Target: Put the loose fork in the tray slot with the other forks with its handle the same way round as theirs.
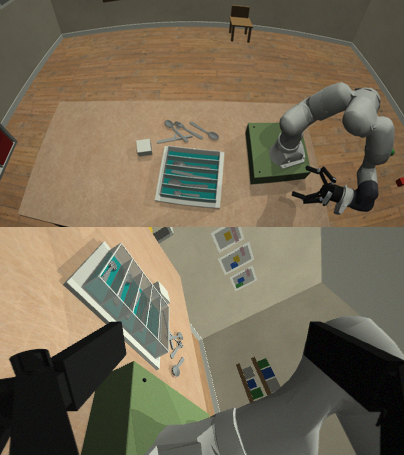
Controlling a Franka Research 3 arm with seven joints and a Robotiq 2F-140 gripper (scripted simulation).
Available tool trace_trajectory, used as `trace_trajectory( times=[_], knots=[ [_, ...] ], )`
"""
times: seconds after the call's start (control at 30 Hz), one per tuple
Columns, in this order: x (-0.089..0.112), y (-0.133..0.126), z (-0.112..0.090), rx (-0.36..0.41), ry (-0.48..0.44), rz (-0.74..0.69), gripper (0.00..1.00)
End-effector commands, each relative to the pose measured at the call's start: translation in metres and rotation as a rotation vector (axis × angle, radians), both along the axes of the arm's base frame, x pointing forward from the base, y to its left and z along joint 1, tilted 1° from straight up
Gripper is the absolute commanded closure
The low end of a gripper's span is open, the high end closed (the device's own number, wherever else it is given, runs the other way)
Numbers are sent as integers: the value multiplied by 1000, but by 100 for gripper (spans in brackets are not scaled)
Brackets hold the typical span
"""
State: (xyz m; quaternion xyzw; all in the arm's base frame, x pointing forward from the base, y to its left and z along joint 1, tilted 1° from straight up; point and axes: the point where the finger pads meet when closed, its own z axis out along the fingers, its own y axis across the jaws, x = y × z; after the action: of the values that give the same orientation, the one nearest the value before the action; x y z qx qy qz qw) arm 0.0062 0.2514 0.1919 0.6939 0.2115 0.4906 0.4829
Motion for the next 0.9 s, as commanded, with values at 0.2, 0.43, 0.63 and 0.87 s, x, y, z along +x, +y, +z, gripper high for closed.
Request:
trace_trajectory(
  times=[0.2, 0.43, 0.63, 0.87],
  knots=[
    [0, 0, 0, 0, 0, 0, 0],
    [0, 0, 0, 0, 0, 0, 0],
    [0, 0, 0, 3, 1, -3, 0],
    [14, -5, -8, 76, 25, -96, 0]
  ],
)
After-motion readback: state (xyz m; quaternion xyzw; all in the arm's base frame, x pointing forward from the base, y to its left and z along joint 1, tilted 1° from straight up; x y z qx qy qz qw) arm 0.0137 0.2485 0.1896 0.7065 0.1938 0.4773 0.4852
